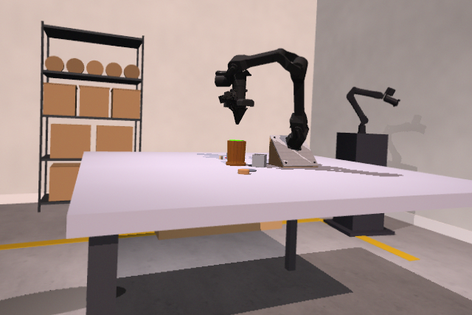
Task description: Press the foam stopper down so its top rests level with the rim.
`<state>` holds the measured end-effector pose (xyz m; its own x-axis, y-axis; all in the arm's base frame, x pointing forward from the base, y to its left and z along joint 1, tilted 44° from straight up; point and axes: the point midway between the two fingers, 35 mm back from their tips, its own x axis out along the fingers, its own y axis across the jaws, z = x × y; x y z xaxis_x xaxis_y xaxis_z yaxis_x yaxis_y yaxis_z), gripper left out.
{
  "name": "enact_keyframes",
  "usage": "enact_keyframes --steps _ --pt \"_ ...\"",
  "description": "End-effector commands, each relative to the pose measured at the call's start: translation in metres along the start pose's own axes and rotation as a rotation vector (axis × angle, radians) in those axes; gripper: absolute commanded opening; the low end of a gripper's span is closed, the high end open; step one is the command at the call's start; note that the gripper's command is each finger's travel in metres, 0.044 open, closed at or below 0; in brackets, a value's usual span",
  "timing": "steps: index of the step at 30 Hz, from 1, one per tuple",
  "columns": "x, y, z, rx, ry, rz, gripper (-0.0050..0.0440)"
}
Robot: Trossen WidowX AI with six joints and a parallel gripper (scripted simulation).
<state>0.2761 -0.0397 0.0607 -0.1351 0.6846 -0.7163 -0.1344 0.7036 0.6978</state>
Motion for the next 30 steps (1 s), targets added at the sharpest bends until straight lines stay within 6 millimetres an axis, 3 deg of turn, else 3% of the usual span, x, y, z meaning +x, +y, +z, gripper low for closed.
enact_keyframes --steps 1,26,28,30 --pt "0.0 0.0 0.0 0.0 -0.001 0.0 0.0" --pt "0.0 0.0 0.0 0.0 -0.001 0.0 0.0" --pt "-0.008 0.0 0.001 0.017 -0.008 -0.002 0.0" --pt "-0.033 0.0 0.0 0.063 -0.028 -0.007 0.0"
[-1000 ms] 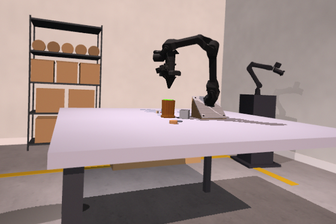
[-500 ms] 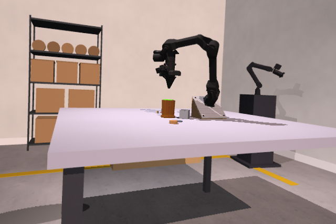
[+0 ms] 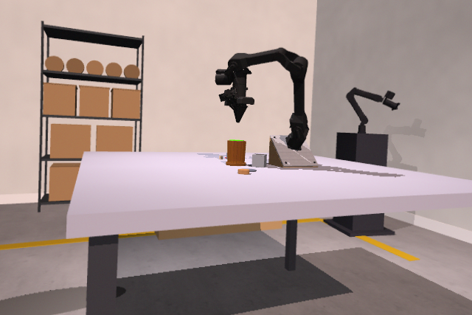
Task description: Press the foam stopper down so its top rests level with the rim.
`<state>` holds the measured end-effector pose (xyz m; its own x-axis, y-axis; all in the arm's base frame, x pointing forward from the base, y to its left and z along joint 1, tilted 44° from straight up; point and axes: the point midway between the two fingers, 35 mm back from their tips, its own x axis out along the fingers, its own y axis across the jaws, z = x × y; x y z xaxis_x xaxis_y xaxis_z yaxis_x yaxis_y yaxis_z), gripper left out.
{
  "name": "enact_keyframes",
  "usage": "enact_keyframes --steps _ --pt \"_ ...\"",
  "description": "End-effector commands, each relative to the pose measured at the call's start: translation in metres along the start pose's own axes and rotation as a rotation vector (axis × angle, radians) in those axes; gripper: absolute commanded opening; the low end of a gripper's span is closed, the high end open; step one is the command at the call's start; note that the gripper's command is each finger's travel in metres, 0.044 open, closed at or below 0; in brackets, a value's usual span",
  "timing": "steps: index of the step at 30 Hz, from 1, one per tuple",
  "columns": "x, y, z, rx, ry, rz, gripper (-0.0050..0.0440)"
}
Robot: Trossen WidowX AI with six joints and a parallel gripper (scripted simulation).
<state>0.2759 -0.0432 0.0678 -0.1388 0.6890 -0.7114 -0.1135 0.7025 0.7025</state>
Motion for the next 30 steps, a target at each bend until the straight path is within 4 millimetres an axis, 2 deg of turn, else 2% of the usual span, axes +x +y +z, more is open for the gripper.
enact_keyframes --steps 1,3,7,10,21,30 --pt "-0.036 -0.002 0.0 0.063 -0.04 -0.015 0.0" --pt "-0.045 -0.002 -0.001 0.079 -0.048 -0.017 0.0" --pt "-0.045 -0.002 -0.001 0.079 -0.048 -0.017 0.0" --pt "-0.031 -0.004 0.001 0.061 -0.046 -0.015 0.0" --pt "0.052 -0.003 0.001 -0.017 0.002 -0.005 0.0" --pt "0.063 -0.003 0.0 -0.021 0.005 -0.004 0.0"
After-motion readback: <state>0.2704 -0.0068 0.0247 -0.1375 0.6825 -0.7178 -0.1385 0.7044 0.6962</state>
